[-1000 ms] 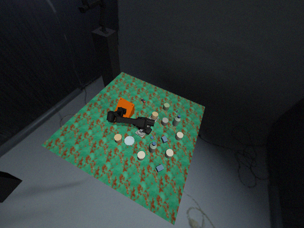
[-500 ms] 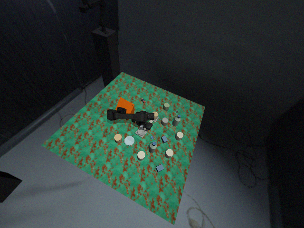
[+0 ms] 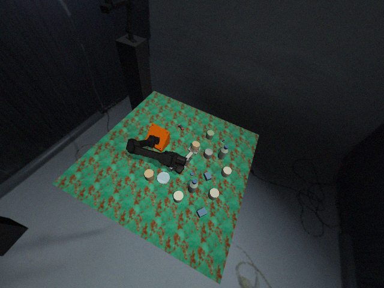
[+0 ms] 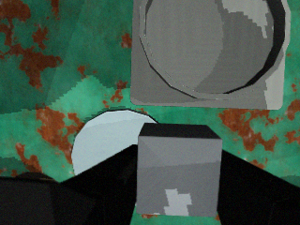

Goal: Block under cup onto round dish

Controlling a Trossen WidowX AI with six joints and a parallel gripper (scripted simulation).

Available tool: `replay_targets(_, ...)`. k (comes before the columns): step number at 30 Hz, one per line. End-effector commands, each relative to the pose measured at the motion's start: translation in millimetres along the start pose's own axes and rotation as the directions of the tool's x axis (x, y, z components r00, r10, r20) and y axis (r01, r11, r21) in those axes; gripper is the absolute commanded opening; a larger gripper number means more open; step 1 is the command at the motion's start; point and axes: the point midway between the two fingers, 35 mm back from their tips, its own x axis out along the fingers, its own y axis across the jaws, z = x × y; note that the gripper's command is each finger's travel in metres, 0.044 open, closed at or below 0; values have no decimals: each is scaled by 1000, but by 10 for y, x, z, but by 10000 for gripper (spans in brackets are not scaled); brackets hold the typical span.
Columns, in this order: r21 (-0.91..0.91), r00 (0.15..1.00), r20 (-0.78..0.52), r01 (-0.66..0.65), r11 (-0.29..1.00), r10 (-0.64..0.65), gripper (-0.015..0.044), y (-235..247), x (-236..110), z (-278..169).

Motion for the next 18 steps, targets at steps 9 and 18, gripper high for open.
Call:
replay_targets(9,44,998,-57,-27,999,29,0,379,379,-580)
replay_targets(18,45,998,-57,-27,999,29,0,378,619,-592)
